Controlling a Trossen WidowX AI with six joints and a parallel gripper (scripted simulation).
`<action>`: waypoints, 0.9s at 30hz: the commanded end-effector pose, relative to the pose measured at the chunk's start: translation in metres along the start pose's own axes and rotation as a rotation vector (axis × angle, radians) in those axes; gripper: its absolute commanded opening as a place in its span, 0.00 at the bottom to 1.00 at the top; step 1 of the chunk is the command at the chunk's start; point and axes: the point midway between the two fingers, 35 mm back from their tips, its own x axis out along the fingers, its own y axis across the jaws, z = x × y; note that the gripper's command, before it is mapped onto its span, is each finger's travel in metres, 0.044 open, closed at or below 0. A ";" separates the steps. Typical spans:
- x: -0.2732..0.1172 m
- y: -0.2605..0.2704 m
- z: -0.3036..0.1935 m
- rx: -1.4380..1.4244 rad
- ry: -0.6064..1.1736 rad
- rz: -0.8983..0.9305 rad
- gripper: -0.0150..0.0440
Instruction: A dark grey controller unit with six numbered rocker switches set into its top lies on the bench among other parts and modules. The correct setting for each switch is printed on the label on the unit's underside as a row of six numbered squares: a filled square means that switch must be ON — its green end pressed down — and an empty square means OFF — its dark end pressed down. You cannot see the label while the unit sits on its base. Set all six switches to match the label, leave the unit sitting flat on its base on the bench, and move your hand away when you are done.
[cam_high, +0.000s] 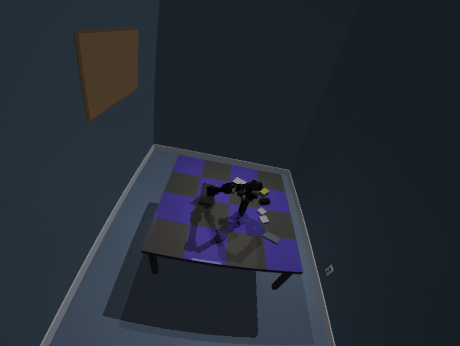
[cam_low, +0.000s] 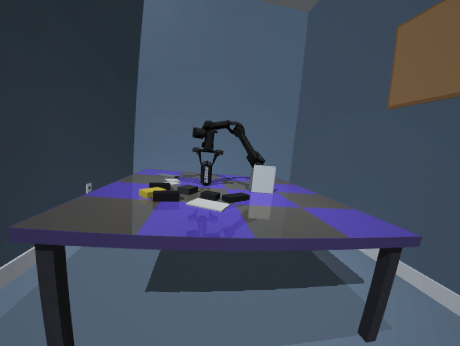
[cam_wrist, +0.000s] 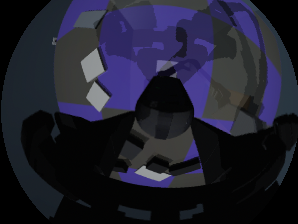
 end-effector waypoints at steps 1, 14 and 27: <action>0.004 -0.002 -0.006 0.003 0.005 -0.015 0.83; 0.006 -0.002 -0.018 0.003 0.006 -0.015 0.83; 0.008 -0.002 -0.029 0.003 0.006 -0.014 0.83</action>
